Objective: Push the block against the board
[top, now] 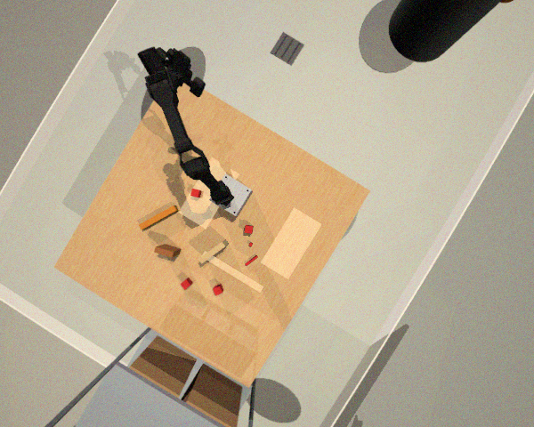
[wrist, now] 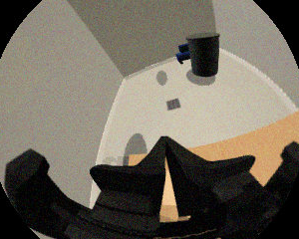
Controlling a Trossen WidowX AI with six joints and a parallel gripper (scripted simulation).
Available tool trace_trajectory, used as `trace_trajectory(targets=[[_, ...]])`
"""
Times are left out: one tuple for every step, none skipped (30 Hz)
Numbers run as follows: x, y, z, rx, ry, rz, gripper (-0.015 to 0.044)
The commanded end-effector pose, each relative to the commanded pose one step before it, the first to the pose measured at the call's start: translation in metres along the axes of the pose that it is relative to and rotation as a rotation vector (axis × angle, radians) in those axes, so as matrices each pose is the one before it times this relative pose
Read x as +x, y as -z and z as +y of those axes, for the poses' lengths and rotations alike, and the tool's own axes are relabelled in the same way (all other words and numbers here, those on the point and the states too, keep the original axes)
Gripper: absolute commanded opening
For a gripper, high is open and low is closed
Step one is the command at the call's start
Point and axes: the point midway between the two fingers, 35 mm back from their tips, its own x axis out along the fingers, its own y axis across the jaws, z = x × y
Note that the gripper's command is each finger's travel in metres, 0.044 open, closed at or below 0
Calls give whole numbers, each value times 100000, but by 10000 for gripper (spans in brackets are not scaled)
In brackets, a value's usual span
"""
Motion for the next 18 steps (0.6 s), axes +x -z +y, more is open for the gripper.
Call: trace_trajectory(targets=[[-1453, 3440, 1843, -10427, -4969, 5980, 0], [-221, 539, 411, -1893, -957, 902, 0], [-271, 659, 511, -2336, -1183, 1096, 0], [-304, 738, 583, -2646, -1344, 1218, 0], [-303, 736, 595, -2669, -1359, 1204, 0], [-300, 728, 603, -2678, -1365, 1182, 0], [-297, 721, 611, -2686, -1372, 1161, 0], [-311, 722, 672, -2046, -1716, 1130, 0], [-306, 719, 676, -2053, -1715, 1121, 0], [-302, 716, 680, -2060, -1714, 1111, 0], [-297, 713, 683, -2067, -1713, 1101, 0], [-293, 710, 687, -2073, -1712, 1091, 0], [-288, 707, 691, -2080, -1710, 1082, 0], [-283, 703, 694, -2105, -1701, 1073, 0], [-278, 700, 697, -2117, -1697, 1063, 0], [-247, 659, 648, -2523, -1416, 1033, 0], [-234, 638, 634, -2686, -1309, 1010, 0], [-273, 666, 684, -2685, -1499, 1067, 0]])
